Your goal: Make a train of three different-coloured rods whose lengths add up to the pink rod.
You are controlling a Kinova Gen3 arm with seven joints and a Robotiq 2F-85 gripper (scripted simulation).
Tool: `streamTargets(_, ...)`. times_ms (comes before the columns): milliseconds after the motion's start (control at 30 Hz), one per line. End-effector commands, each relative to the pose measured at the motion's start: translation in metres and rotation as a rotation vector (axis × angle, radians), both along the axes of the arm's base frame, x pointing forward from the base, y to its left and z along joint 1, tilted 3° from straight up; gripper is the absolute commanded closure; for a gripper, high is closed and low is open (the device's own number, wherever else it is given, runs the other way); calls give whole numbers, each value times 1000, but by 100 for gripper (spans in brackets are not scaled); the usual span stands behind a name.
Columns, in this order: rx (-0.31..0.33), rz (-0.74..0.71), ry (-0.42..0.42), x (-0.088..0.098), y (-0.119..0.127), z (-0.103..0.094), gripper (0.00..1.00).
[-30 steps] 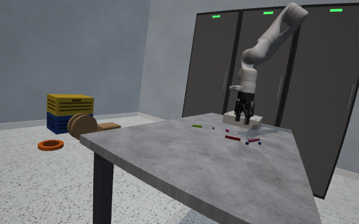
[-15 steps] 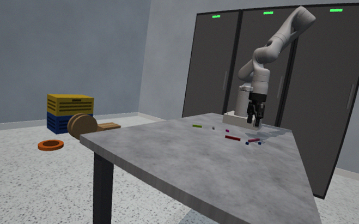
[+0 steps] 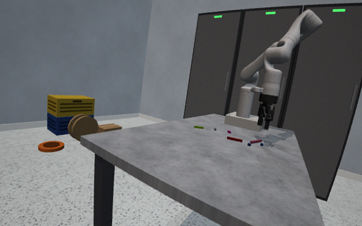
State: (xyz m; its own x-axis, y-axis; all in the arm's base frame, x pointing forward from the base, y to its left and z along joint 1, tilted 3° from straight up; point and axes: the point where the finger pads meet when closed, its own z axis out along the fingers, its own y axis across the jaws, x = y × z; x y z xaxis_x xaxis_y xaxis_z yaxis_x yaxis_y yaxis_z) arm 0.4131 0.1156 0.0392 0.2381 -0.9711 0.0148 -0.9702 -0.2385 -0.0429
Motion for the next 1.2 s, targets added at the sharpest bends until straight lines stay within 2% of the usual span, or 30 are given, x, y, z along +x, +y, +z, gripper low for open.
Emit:
streamTargets(0,-3,2,-1,0,7,0,0)
streamTargets(600,-4,-24,0,1,14,1,0)
streamTargets(633,-4,-24,0,1,14,1,76)
streamTargets(1167,-4,-24,0,1,14,1,76)
